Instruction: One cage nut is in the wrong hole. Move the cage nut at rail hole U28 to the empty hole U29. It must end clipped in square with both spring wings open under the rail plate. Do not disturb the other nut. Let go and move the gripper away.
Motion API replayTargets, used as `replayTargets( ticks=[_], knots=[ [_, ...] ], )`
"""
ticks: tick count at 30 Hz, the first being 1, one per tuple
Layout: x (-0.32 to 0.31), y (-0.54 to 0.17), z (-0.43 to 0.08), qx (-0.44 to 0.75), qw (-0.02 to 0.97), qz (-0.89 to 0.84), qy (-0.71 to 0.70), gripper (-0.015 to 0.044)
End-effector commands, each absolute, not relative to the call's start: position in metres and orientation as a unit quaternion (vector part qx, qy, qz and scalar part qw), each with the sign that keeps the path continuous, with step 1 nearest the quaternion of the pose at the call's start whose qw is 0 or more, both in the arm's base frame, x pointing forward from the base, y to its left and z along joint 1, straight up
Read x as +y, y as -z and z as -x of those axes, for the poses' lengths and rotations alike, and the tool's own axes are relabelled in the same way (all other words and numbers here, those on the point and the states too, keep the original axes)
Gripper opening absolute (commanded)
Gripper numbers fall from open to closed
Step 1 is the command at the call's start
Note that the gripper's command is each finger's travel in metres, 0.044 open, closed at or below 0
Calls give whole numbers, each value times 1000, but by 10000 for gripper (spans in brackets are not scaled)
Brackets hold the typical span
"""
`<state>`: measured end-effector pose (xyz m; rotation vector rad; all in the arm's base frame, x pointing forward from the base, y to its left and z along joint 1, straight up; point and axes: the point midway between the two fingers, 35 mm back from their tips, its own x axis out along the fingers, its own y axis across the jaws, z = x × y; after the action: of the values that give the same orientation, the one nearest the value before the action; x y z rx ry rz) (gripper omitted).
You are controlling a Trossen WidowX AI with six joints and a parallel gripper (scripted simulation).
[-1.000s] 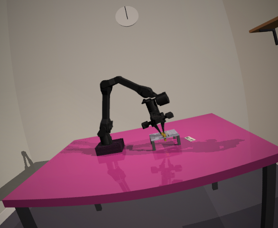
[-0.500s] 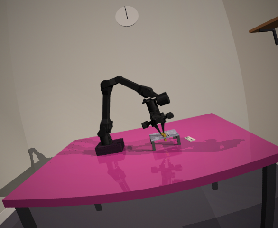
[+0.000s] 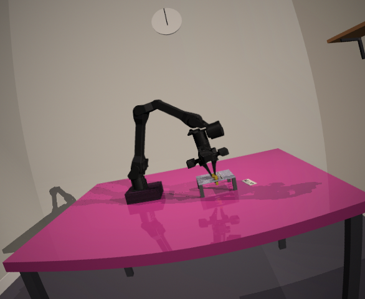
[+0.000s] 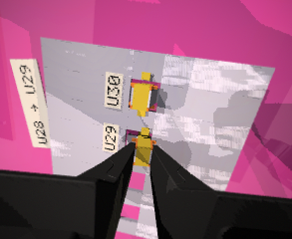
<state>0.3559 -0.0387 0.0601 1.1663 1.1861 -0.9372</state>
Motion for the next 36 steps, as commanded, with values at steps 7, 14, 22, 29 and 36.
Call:
replayTargets(
  ticks=[7,14,22,29,36],
  knots=[
    [-39,-60,-358,509,574,-495,407,36],
    [-39,-61,-359,511,572,-493,410,36],
    [-39,-61,-359,515,570,-490,413,36],
    [-39,-61,-360,517,567,-487,417,36],
    [-39,-61,-360,517,567,-487,417,36]
  ],
)
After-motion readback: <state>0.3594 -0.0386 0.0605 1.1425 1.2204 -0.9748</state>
